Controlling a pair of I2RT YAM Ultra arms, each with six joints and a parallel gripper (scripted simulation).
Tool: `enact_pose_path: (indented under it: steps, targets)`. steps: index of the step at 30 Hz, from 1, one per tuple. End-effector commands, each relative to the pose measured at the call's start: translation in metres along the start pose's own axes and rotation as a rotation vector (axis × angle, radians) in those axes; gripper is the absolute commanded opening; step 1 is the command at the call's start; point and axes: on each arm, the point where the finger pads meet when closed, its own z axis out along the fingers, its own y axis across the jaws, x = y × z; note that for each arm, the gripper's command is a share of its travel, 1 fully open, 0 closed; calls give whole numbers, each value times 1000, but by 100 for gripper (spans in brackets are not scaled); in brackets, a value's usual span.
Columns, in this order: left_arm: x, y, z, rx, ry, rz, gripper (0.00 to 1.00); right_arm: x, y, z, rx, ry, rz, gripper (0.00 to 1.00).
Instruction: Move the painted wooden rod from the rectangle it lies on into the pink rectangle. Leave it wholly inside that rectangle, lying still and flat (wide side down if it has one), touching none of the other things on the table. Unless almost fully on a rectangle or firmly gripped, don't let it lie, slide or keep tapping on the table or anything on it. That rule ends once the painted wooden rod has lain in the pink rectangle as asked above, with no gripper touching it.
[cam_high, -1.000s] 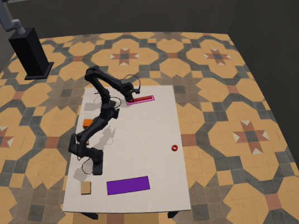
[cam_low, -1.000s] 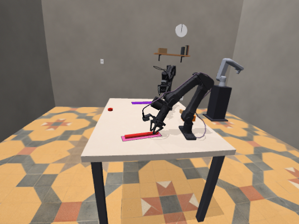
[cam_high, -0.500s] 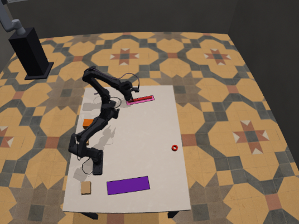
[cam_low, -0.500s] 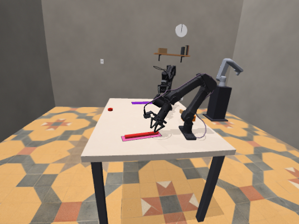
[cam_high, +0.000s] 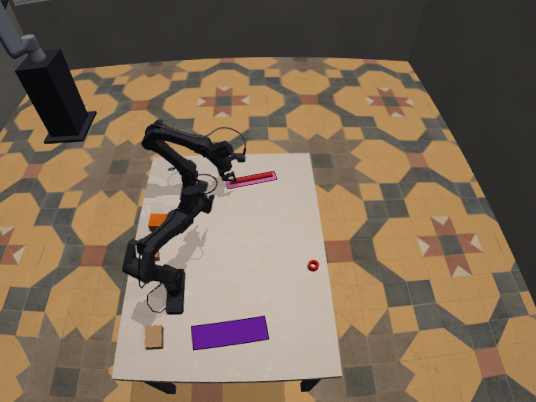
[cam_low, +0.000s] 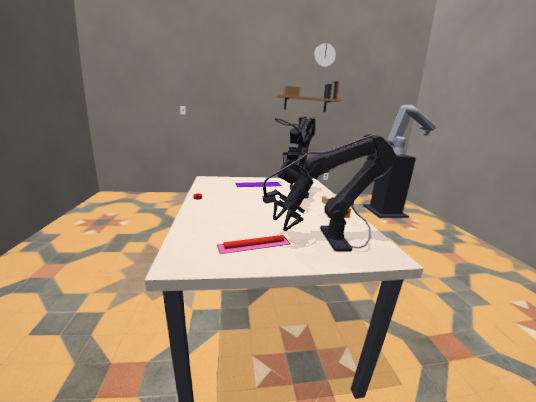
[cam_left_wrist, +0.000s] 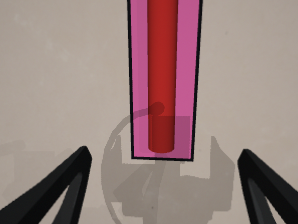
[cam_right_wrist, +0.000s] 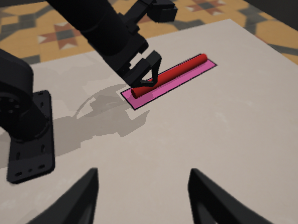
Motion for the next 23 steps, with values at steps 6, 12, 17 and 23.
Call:
enact_pose_path:
  steps: [6,12,17,23]
  targets:
    - [-1,0,-7,-10,-1,-8,100,-5,3,2,-3,-16,0,52]
    - [-1,0,-7,-10,-1,-8,100,-7,1,0,-2,-24,-2,52]
    - [-1,0,-7,-5,1,-6,100,-7,1,0,-2,-24,-2,52]
    - [-1,0,-7,-5,1,-6,100,-7,1,0,-2,-24,-2,52]
